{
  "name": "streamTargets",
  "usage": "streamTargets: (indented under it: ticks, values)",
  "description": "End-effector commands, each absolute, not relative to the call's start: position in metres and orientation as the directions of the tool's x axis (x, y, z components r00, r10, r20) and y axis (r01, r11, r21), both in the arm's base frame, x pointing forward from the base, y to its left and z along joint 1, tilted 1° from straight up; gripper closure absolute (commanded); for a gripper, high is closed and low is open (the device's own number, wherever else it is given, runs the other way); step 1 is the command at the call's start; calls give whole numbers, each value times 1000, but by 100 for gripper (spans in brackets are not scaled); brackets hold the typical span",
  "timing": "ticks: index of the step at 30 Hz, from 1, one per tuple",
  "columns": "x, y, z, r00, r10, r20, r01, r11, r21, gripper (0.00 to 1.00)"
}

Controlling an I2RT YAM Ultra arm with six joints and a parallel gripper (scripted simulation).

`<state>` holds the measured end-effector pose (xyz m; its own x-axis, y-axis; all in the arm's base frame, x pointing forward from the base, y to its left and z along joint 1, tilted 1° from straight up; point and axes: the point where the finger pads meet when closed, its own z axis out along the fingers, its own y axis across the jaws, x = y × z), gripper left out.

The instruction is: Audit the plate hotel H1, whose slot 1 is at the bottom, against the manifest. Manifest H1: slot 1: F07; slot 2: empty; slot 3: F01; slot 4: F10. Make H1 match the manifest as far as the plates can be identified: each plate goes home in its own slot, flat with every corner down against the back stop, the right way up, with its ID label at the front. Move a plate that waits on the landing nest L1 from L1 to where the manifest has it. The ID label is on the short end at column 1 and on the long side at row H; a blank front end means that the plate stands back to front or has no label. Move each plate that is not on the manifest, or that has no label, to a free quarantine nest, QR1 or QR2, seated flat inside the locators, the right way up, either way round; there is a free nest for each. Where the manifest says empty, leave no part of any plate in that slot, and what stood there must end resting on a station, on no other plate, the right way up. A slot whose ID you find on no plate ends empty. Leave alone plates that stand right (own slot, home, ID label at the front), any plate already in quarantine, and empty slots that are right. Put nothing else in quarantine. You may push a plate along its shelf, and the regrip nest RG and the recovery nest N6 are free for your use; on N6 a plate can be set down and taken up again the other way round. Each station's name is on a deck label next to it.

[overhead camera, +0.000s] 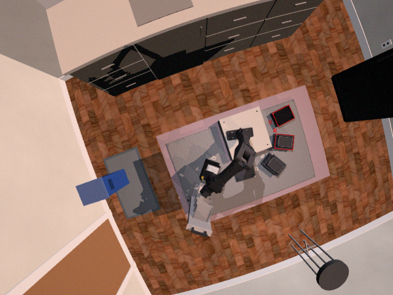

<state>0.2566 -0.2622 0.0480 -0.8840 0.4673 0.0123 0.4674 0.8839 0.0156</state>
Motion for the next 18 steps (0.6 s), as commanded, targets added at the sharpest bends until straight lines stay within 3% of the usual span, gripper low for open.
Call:
streamTargets:
  ticks: [1,18]
  values:
    - [260,-265,51,-884,467,-8,467,884,10,14]
    - [260,-265,41,-884,467,-8,467,884,10,14]
